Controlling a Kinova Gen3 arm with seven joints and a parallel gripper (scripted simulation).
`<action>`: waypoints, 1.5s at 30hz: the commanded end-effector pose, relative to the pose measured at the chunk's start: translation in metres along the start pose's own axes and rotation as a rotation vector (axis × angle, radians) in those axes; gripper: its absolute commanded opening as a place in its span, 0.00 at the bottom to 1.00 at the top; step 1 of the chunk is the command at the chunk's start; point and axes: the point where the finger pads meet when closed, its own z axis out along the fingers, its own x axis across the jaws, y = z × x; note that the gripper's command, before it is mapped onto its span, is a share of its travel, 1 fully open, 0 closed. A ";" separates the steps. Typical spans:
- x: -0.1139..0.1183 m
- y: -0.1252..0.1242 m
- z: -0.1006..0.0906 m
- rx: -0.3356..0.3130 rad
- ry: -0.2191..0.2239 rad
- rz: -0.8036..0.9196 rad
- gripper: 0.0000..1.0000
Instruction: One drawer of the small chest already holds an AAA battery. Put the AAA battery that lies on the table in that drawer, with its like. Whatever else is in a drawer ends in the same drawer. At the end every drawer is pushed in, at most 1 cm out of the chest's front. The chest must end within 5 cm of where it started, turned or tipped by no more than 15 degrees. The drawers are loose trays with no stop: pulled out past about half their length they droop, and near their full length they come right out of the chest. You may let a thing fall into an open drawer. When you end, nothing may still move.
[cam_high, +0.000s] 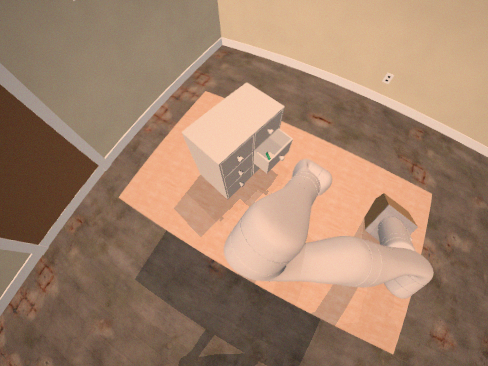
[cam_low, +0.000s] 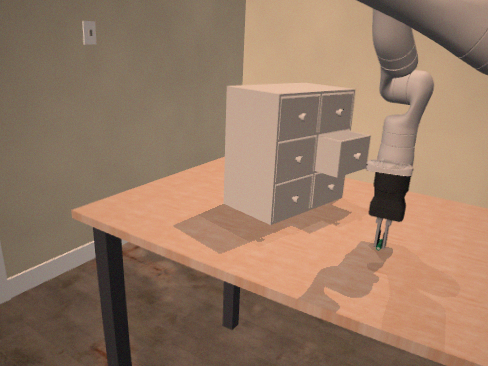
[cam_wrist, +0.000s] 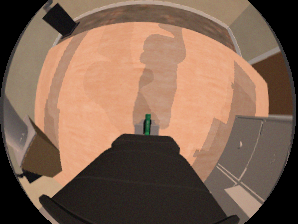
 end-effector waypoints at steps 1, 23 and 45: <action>0.000 0.000 -0.001 -0.001 0.001 0.000 0.24; 0.000 0.000 -0.003 -0.001 0.001 0.000 0.24; 0.000 0.000 -0.088 -0.001 0.001 0.000 0.24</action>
